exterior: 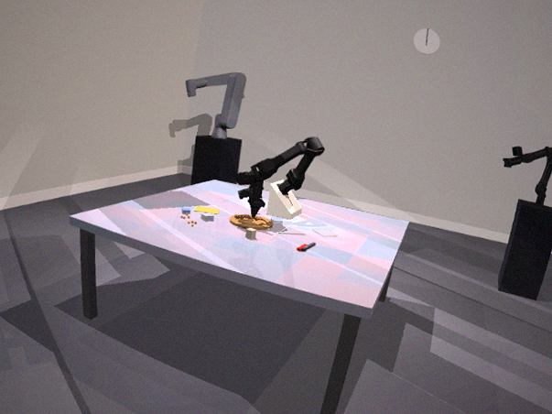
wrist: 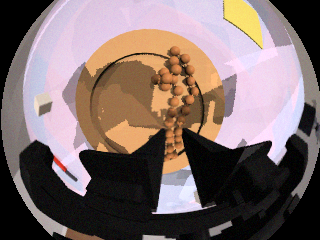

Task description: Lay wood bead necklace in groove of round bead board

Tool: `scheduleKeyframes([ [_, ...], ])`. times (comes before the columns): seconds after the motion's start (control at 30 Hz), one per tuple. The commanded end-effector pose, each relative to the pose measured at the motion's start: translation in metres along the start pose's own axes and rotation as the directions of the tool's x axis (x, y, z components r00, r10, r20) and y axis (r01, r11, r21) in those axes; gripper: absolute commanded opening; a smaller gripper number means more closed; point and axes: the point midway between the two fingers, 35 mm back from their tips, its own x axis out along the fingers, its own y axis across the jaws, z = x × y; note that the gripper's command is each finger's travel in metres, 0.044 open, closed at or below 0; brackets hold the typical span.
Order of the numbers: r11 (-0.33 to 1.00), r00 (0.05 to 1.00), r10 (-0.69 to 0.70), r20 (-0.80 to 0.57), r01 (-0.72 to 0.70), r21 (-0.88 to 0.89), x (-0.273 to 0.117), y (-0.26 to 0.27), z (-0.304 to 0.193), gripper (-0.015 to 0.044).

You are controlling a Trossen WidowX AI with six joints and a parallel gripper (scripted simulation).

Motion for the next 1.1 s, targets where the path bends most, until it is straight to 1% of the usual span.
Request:
scheduleKeyframes([
  [0.0,1.000,1.000,0.003,0.003,-0.003,-0.006,-0.0017,0.0056,0.0009,0.0000],
  [0.13,1.000,1.000,0.004,0.002,-0.004,-0.006,-0.0017,0.0136,0.0010,0.0000],
  [0.53,1.000,1.000,0.004,0.002,-0.004,-0.006,0.0023,0.0136,0.0010,0.0000],
  [1.07,1.000,1.000,0.004,0.002,-0.004,-0.006,-0.0017,0.0136,0.0010,0.0420],
])
